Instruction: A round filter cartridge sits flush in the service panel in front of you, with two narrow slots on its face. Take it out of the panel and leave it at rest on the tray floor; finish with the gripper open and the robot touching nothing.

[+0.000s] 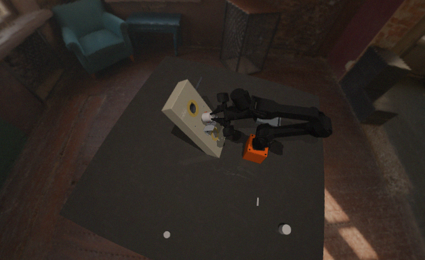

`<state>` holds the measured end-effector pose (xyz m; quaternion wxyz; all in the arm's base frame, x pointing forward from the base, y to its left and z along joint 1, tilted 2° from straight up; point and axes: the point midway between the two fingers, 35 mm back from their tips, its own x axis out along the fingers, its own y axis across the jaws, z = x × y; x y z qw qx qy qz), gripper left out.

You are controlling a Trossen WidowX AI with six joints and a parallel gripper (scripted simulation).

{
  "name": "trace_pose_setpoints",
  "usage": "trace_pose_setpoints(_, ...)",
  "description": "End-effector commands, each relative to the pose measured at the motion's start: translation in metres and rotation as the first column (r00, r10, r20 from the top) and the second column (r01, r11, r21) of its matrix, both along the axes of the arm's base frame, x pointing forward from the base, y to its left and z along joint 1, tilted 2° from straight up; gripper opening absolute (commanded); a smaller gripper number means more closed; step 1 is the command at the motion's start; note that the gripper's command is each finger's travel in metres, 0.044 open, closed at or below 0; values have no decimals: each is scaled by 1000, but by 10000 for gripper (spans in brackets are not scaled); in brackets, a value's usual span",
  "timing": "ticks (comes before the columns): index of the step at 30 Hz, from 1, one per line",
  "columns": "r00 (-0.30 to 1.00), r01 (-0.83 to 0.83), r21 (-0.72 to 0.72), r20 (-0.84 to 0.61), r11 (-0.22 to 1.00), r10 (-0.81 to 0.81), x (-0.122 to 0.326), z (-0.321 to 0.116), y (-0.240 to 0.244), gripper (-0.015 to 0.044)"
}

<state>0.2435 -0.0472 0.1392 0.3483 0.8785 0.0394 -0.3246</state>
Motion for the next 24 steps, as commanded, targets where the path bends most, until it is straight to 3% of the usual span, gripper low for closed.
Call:
trace_pose_setpoints(1,1000,-1,-6,10,1000,1,-4,-7,1,0)
trace_pose_setpoints(5,1000,0,0,-1,1000,0,-1,-3,0,90)
trace_pose_setpoints(19,1000,-1,-6,10,1000,1,-3,-6,0,90)
trace_pose_setpoints(24,1000,-1,-6,11,1000,1,20,38,-4,90)
